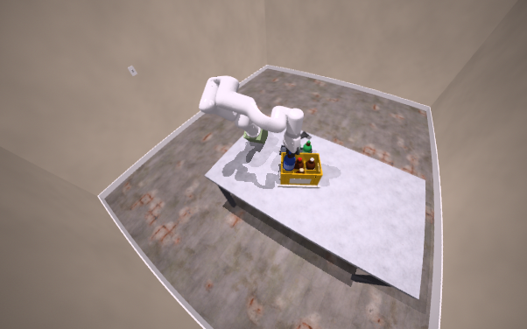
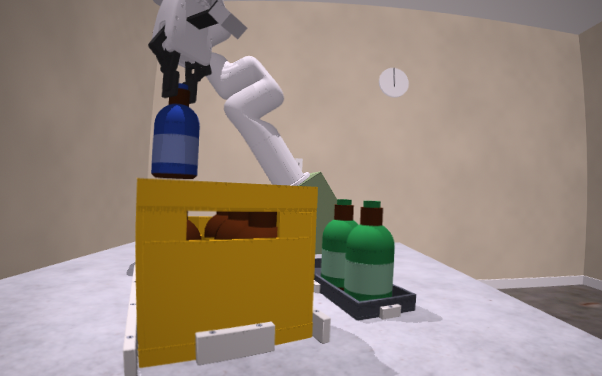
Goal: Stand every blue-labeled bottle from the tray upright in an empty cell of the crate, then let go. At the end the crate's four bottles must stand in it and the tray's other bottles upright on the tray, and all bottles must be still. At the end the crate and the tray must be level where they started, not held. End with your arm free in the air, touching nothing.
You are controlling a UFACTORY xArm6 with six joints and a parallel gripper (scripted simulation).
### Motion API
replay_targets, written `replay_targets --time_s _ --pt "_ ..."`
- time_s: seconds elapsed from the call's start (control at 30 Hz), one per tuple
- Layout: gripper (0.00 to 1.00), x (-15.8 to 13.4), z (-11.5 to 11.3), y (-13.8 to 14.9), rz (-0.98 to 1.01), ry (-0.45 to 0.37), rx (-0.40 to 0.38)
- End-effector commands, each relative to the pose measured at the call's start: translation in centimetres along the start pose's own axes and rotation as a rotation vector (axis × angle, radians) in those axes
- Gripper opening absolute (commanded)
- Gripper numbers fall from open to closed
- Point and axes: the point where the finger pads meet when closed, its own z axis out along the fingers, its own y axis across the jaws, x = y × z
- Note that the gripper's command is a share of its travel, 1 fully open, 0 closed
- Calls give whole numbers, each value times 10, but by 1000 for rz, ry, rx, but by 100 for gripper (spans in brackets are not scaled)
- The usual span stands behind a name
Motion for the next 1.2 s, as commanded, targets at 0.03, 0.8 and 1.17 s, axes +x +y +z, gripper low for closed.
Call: replay_targets --time_s 0.03,0.8,1.17 --pt "0 0 1 1 1 2 -3" --pt "0 0 25 2 1 2 -3" --pt "0 -1 32 2 1 2 -3"
